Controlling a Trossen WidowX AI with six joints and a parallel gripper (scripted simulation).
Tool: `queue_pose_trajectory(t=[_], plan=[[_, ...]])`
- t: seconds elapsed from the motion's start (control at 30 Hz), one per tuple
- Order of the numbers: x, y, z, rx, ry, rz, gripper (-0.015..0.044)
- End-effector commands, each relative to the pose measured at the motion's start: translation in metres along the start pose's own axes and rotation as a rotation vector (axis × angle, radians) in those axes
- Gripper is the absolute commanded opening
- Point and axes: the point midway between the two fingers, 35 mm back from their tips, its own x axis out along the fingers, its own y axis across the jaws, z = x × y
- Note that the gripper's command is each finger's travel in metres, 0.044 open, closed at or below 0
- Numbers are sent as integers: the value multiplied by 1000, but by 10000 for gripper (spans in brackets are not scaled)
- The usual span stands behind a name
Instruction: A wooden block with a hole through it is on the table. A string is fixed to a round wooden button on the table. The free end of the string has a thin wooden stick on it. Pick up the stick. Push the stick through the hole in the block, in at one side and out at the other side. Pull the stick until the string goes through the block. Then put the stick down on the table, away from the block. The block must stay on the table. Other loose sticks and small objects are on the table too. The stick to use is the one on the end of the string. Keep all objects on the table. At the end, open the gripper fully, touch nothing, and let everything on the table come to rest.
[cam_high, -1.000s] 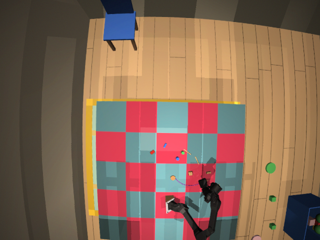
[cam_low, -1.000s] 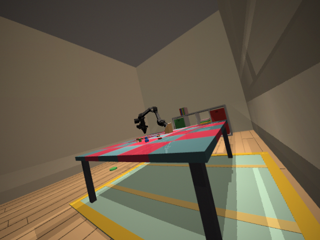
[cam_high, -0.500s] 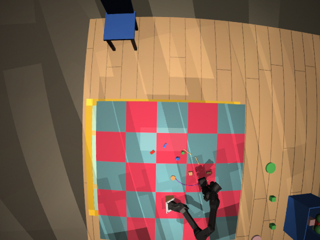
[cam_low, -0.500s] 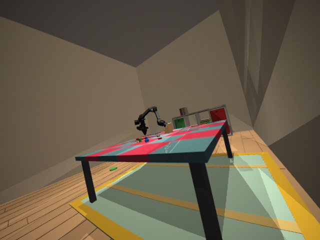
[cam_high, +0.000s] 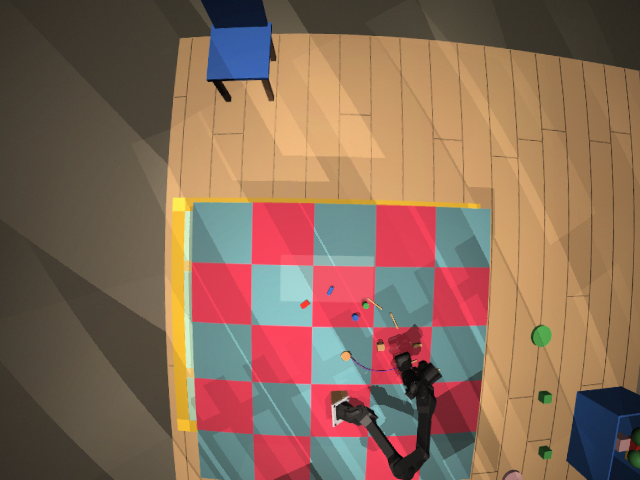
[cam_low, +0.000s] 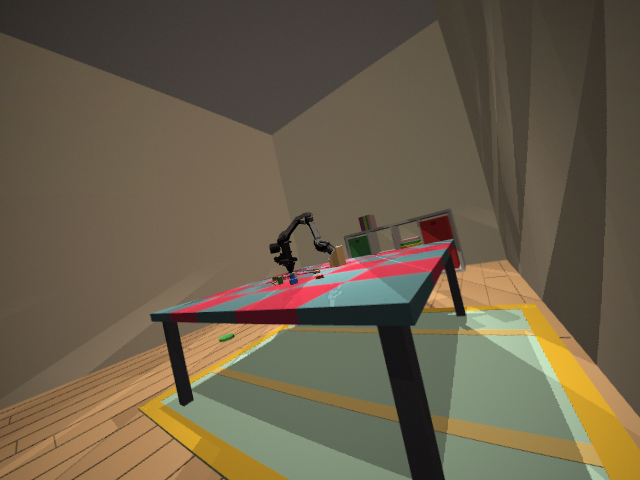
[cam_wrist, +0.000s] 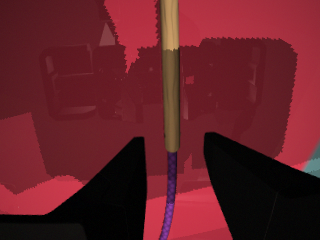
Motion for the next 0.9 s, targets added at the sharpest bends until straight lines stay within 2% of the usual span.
queue_pose_trajectory(t=[0.0, 0.43, 0.6, 0.87], plan=[[9, 0, -2, -7, 6, 0, 122], [17, -1, -2, -8, 4, 0, 122], [15, -2, -2, -4, 1, -4, 0], [15, -2, -2, -4, 2, -4, 0]])
